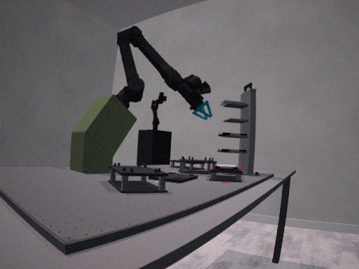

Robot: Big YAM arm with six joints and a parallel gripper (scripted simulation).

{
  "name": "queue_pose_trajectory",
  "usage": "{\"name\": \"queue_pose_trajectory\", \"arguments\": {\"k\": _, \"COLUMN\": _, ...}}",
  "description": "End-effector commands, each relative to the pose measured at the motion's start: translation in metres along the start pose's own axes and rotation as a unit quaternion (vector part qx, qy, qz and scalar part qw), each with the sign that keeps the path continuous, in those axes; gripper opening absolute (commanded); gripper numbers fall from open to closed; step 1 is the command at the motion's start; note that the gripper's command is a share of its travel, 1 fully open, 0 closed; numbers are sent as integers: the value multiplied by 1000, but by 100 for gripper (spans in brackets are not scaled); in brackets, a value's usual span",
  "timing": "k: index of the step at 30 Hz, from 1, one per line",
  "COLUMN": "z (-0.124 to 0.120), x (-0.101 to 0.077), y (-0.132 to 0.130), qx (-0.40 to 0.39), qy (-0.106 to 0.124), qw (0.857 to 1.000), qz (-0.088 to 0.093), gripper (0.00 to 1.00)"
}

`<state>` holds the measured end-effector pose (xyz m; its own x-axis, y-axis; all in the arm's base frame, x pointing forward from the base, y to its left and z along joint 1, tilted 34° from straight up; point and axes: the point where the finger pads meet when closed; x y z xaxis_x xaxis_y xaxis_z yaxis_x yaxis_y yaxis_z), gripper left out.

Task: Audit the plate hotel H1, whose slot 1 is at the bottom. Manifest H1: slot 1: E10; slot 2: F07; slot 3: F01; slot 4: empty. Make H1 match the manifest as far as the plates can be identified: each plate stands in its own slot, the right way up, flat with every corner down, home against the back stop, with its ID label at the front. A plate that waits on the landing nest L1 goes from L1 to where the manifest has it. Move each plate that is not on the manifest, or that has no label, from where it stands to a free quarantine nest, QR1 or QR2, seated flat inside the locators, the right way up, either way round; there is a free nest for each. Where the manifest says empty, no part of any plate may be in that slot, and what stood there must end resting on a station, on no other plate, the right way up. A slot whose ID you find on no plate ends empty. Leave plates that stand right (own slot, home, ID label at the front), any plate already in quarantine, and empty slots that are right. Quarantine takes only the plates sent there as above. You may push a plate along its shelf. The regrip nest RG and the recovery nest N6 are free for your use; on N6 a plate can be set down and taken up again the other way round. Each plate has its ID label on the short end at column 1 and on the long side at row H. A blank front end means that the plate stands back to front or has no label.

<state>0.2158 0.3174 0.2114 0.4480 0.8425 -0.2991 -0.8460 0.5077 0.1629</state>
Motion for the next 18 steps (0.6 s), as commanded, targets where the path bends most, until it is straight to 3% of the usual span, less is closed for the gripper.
{"name": "queue_pose_trajectory", "arguments": {"k": 1, "z": 12, "x": -8, "y": 5, "qx": 2, "qy": -26, "qw": 1000, "qz": 4, "gripper": 100}}
{"name": "queue_pose_trajectory", "arguments": {"k": 4, "z": 3, "x": -11, "y": 5, "qx": 4, "qy": -14, "qw": 1000, "qz": 2, "gripper": 100}}
{"name": "queue_pose_trajectory", "arguments": {"k": 12, "z": -5, "x": -18, "y": 6, "qx": 4, "qy": -13, "qw": 1000, "qz": 2, "gripper": 100}}
{"name": "queue_pose_trajectory", "arguments": {"k": 13, "z": -1, "x": -17, "y": 8, "qx": 2, "qy": -24, "qw": 1000, "qz": 5, "gripper": 100}}
{"name": "queue_pose_trajectory", "arguments": {"k": 18, "z": -12, "x": -7, "y": 8, "qx": 4, "qy": -15, "qw": 1000, "qz": 4, "gripper": 100}}
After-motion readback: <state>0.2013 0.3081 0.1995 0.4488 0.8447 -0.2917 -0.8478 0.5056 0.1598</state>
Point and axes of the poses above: the point where the finger pads meet when closed, its own x axis out along the fingers, its own y axis across the jaws, z = x × y, and after that the axes turned 12 degrees about -x, right-handed
